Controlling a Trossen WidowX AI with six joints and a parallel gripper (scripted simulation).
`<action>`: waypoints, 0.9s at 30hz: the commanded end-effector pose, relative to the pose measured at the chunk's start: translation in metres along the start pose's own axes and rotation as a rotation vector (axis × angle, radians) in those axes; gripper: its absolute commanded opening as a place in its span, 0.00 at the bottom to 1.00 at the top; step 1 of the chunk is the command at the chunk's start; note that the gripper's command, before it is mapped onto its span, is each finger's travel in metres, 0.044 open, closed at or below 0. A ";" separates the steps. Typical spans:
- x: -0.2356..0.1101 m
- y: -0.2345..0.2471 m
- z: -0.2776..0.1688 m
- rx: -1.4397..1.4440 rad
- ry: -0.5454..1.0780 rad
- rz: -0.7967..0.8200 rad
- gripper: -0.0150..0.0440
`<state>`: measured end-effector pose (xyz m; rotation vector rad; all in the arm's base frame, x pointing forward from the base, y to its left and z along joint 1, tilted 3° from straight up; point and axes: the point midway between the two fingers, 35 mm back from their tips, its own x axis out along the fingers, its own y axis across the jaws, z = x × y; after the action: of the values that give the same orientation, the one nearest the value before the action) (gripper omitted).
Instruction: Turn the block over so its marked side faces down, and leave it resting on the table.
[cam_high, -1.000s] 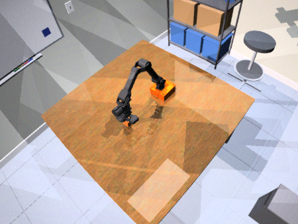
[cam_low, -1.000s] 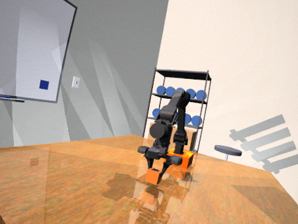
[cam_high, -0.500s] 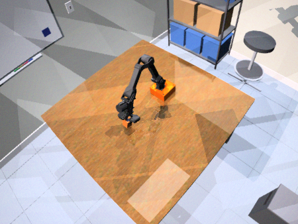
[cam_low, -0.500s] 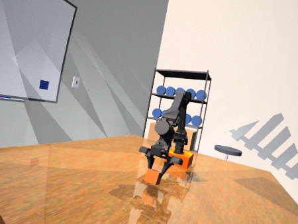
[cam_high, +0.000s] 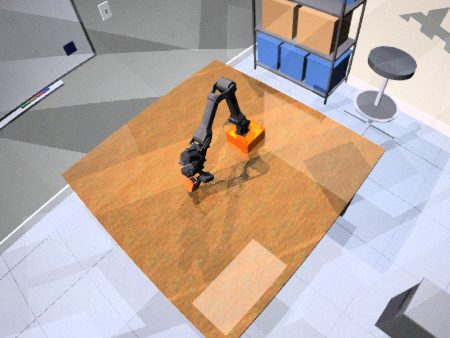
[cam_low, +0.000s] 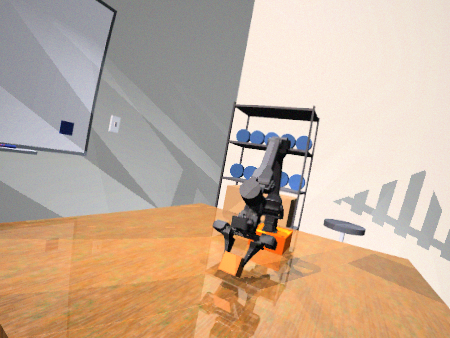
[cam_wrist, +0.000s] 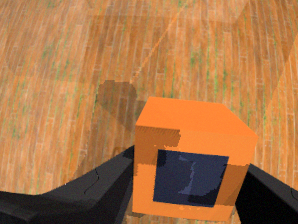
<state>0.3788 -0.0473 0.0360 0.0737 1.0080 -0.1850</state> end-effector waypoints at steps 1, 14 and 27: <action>-0.002 -0.001 0.003 -0.004 -0.025 -0.004 0.25; 0.025 0.001 0.001 -0.007 -0.209 -0.002 0.25; 0.033 0.001 -0.006 -0.007 -0.401 -0.002 0.25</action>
<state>0.3960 -0.0495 0.0111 0.0380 0.6455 -0.1857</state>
